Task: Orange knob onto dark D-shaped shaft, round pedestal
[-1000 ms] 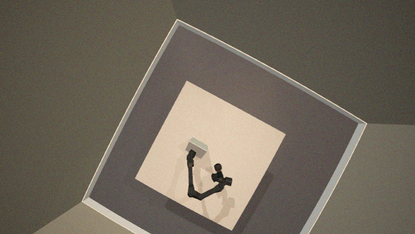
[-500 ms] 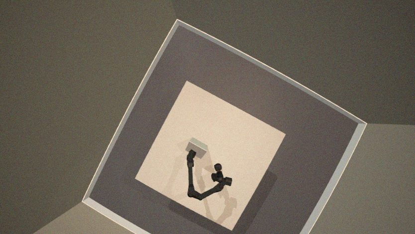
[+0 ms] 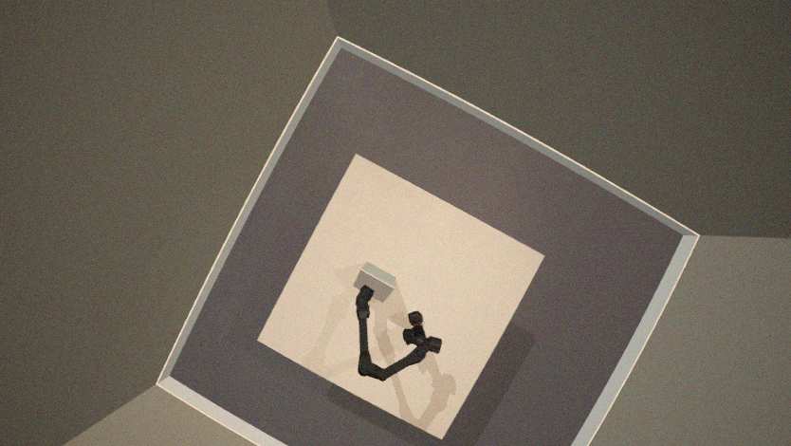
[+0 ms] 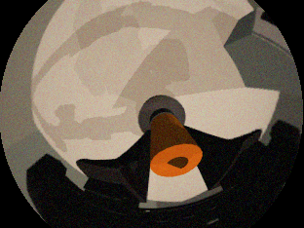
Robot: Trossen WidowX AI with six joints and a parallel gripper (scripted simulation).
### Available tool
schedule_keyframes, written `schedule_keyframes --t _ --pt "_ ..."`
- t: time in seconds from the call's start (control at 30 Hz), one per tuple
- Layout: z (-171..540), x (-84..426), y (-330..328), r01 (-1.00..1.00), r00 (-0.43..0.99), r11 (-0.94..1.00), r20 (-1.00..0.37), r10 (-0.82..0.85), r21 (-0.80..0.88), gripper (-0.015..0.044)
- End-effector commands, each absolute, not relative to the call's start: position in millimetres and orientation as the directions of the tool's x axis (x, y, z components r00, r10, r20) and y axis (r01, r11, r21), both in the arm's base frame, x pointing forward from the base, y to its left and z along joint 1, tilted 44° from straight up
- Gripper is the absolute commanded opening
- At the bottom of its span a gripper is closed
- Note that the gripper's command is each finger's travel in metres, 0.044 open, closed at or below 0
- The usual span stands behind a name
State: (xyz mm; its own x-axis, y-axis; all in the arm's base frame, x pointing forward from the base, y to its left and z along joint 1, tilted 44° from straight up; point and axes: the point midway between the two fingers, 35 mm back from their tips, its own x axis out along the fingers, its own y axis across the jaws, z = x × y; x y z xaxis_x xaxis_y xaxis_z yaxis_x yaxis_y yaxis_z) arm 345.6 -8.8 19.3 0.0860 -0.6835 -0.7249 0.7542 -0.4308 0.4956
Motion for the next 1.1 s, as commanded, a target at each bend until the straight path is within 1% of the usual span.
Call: schedule_keyframes --t 0.0,0.13,0.7,1.07 --pt "19.5 345.5 -7.9 0.755 0.087 -0.430 -0.725 -0.683 0.496 0.0000" --pt "19.5 345.5 -7.9 0.755 0.087 -0.430 -0.725 -0.683 0.496 0.0000" --pt "19.5 345.5 -7.9 0.755 0.087 -0.430 -0.725 -0.683 0.496 0.0440" --pt "26.3 346.0 -0.4 0.756 0.087 -0.430 -0.726 -0.682 0.494 0.0440"
